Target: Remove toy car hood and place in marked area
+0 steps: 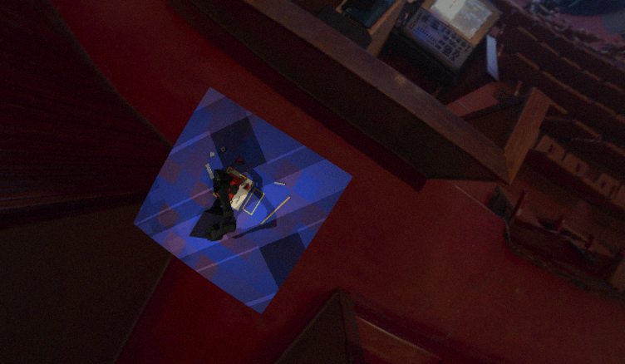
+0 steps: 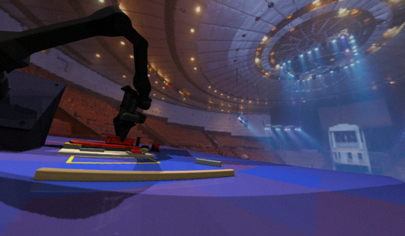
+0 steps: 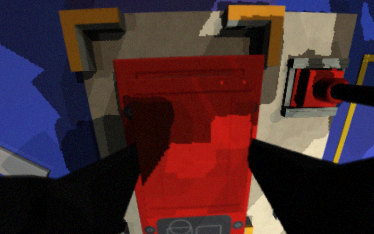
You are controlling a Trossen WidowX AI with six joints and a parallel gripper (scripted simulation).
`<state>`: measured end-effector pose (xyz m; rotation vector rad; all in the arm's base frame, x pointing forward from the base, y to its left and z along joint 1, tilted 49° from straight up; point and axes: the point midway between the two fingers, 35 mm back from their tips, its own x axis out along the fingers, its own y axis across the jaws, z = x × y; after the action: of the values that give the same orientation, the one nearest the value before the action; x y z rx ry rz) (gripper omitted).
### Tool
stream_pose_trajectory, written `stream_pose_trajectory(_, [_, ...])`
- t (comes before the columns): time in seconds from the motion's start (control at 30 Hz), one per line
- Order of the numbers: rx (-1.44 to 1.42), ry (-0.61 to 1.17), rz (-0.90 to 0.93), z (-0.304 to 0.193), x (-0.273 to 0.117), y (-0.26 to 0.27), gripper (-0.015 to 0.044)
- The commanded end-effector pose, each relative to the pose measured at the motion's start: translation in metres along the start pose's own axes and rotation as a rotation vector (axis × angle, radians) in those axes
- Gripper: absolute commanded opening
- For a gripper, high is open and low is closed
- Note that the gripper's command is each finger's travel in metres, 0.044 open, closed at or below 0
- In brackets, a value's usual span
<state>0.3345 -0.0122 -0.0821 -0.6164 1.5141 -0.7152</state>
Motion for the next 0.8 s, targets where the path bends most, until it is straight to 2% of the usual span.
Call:
stream_pose_trajectory(0.0, [0.006, -0.003, 0.006, 0.001, -0.005, 0.001, 0.0])
stream_pose_trajectory(0.77, [0.005, -0.002, 0.007, 0.001, -0.02, 0.001, 0.0])
